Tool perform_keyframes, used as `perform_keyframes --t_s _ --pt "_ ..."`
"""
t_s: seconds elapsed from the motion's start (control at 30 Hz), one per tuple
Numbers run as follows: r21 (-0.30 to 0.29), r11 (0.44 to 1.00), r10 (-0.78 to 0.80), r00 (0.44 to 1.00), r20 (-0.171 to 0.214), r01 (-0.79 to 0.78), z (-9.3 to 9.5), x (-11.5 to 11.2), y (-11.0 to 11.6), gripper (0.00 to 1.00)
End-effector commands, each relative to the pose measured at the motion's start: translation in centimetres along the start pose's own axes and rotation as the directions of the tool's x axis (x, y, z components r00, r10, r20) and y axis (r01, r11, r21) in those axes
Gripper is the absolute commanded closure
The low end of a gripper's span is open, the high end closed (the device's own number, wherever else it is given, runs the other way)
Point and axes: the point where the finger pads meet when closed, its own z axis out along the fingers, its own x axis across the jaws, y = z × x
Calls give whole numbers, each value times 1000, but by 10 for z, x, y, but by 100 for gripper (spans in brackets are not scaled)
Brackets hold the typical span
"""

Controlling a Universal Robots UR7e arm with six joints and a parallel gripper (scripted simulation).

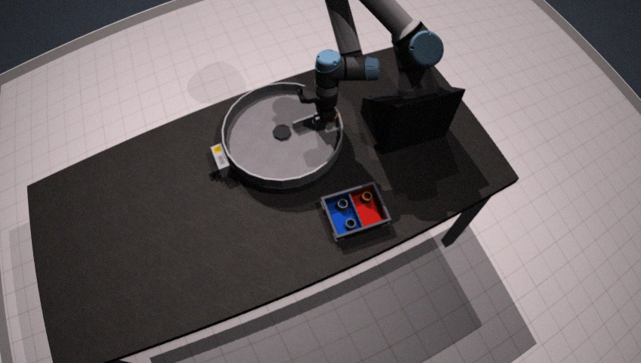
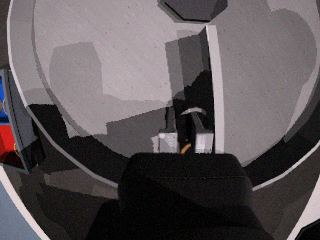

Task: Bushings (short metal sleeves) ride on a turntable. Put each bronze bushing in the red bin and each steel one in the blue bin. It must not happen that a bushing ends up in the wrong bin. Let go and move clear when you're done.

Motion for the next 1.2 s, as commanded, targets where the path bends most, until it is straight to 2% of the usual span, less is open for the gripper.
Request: perform_keyframes --t_s 0.0,1.17 --pt "1 1000 0 1000 0 0 -2 0 0 100" --pt "1 1000 1 1000 -1 -1 -12 0 0 100"
